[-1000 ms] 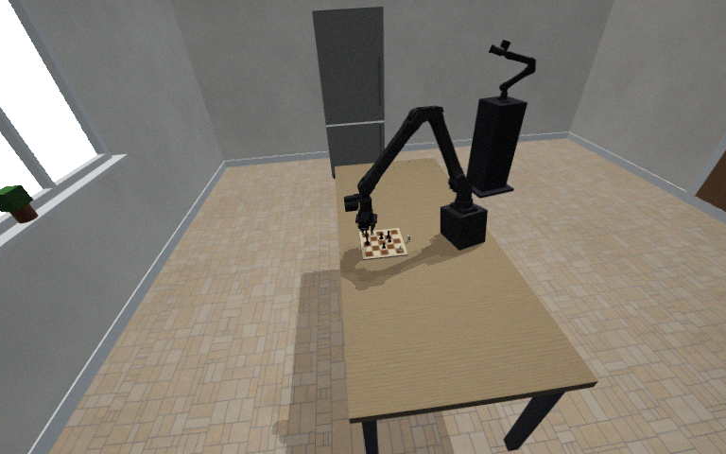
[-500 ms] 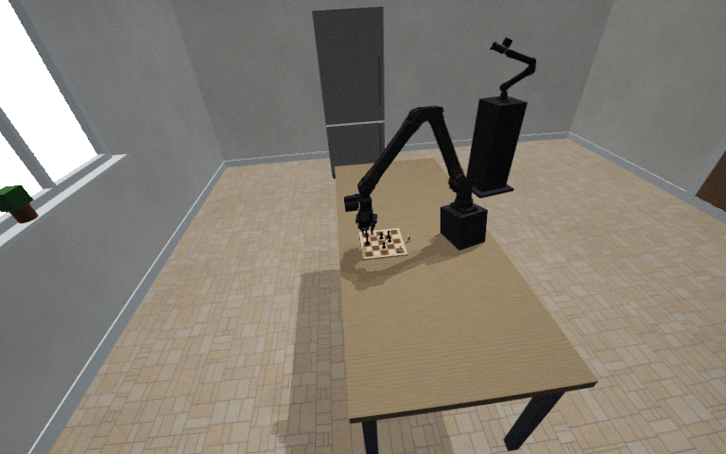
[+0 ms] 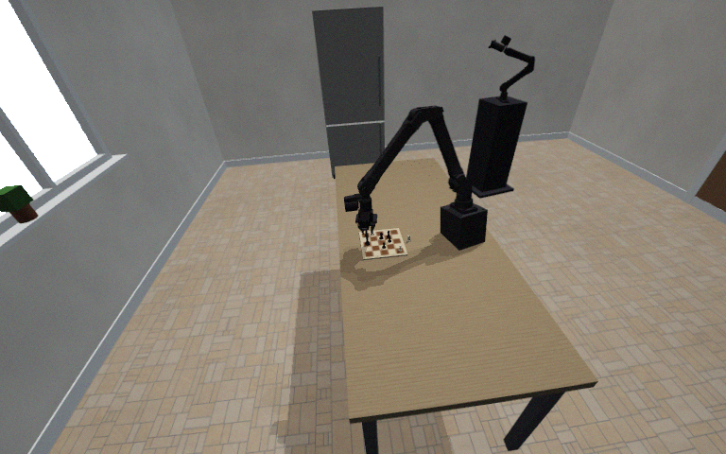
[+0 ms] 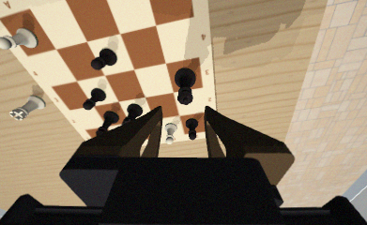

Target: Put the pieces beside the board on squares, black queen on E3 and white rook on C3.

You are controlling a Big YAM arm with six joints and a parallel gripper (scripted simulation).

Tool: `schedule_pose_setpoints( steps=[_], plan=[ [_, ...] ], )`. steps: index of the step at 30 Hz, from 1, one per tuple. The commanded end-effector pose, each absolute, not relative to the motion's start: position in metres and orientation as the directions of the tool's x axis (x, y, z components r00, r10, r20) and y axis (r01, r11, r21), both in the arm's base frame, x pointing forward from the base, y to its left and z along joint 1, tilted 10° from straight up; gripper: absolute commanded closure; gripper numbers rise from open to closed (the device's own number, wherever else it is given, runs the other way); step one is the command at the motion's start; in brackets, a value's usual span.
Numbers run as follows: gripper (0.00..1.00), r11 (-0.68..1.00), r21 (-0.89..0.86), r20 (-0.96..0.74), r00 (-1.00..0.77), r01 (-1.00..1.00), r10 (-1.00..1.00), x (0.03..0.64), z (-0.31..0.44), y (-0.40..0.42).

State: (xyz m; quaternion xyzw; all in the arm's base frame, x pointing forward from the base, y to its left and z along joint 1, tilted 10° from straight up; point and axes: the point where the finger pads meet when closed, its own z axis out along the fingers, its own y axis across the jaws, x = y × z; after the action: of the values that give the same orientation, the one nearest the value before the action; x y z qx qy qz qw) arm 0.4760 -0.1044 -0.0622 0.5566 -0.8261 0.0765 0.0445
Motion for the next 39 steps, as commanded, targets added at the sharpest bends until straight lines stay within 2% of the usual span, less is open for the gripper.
schedule_pose_setpoints(
  steps=[1, 23, 39],
  plan=[
    [0.6, 0.358, -0.122, 0.146, -0.374, -0.926, -0.916, 0.502, -0.045, -0.11],
    [0.6, 0.359, -0.122, 0.146, -0.374, -0.926, -0.916, 0.502, -0.045, -0.111],
    [0.6, 0.364, -0.127, 0.145, -0.381, -0.923, -0.913, 0.503, -0.077, -0.119]
  ],
)
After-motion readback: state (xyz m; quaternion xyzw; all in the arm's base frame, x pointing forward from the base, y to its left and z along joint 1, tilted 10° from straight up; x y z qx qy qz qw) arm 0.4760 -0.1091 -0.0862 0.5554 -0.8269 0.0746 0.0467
